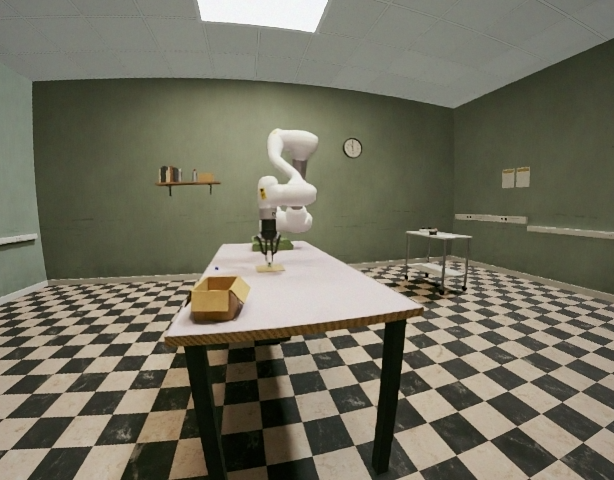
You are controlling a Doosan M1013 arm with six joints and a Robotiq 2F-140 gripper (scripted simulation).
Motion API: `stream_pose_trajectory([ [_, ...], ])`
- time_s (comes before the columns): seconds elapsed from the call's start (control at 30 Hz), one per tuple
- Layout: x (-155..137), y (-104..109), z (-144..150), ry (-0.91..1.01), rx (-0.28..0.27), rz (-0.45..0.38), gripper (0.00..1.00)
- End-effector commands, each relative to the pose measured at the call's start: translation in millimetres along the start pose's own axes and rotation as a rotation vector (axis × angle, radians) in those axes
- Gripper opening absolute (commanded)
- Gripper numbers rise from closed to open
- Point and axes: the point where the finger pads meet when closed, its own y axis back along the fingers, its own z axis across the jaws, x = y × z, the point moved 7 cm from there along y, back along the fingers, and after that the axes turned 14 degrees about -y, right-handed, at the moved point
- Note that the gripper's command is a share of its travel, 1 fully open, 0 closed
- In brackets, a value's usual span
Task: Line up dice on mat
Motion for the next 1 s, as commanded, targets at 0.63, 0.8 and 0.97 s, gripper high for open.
stream_pose_trajectory([
  [0.63,-0.4,0.8,0.2,0.000,-0.001,-0.001,0.27],
  [0.8,-0.4,0.8,0.2,0.000,-0.001,-0.001,0.27],
  [0.97,-0.4,1.1,0.2,0.000,-0.001,-0.001,0.27],
])
